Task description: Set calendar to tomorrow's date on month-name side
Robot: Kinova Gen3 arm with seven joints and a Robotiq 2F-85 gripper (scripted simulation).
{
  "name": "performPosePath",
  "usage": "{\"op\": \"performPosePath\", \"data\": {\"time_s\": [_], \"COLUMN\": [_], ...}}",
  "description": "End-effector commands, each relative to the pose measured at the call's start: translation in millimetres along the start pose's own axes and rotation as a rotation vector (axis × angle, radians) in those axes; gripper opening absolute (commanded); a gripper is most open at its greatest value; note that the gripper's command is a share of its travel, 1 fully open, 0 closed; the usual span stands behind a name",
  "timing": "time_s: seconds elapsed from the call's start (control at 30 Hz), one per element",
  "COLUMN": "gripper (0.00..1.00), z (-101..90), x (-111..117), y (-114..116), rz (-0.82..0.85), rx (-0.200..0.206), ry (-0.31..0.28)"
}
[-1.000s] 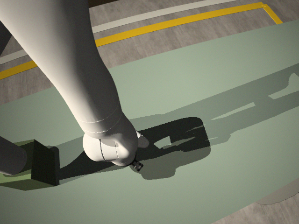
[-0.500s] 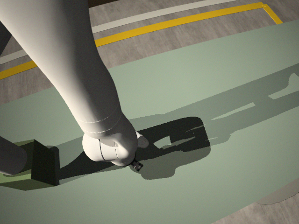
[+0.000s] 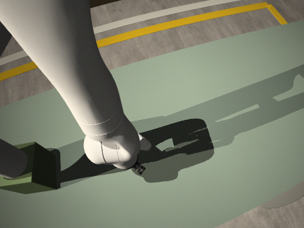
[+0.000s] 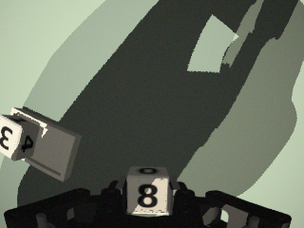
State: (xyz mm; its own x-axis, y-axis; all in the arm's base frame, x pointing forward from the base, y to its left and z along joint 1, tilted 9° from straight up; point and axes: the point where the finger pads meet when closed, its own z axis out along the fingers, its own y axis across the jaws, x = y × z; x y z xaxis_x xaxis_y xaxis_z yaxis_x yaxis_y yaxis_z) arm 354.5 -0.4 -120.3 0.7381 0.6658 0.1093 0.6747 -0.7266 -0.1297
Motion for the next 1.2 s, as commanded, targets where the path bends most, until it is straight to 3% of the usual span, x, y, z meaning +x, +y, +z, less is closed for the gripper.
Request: {"op": "performPosePath", "data": {"time_s": [0.0,1.17], "gripper": [0.28,0.28], "z": [0.3,3.9], "x": [-2.5,-1.2], "y": [0.1,1.4], "rz": [0.005,0.005], "rx": [0.0,-0.002], "ry": [-0.002,0.0]}}
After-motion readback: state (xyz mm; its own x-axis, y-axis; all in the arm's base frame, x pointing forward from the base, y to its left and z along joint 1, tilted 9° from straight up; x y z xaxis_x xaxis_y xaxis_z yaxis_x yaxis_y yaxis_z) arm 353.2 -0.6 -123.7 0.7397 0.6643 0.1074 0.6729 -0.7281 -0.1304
